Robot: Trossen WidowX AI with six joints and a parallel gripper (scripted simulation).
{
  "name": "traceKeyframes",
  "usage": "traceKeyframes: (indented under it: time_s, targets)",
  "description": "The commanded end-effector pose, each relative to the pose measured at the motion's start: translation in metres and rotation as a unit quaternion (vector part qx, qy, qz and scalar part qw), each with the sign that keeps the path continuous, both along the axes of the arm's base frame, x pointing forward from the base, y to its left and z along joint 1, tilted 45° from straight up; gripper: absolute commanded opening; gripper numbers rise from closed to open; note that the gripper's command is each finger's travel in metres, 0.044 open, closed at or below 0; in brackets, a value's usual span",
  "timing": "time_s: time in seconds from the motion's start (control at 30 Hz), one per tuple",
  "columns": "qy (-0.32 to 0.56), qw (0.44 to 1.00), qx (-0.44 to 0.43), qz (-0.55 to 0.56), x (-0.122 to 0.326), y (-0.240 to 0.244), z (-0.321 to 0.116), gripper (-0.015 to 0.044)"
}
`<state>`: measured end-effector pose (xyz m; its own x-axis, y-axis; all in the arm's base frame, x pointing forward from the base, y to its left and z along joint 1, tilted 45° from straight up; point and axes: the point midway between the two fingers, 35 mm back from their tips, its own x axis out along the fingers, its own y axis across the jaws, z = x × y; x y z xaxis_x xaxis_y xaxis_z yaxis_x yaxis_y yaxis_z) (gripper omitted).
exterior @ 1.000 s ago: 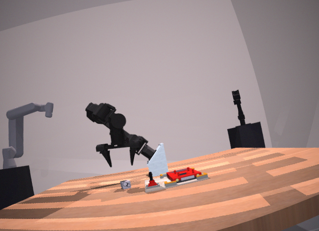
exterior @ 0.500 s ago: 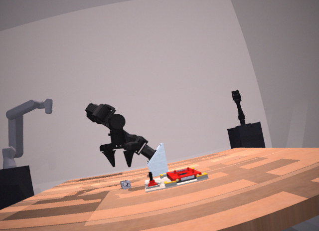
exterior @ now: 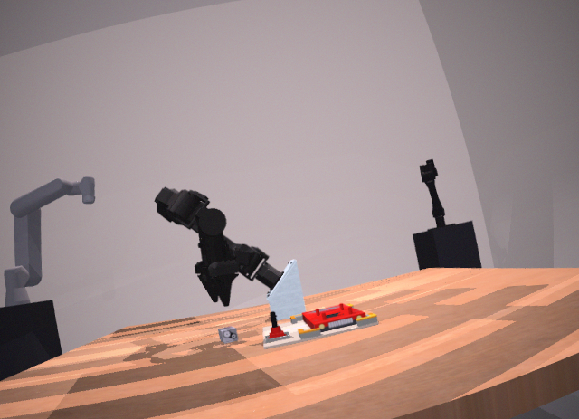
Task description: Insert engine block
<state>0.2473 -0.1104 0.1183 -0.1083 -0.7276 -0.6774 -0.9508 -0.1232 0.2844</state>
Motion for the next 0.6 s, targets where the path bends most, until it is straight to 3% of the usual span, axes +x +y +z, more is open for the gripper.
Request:
traceKeyframes:
  time_s: [0.0,0.57]
  targets:
    - [-0.044,0.998,-0.004,-0.042,-0.0010,-0.0006,-0.0017,0.0440]
    - [-0.255,0.937,-0.032,-0.236,-0.0014,-0.0030,-0.0041,0.0440]
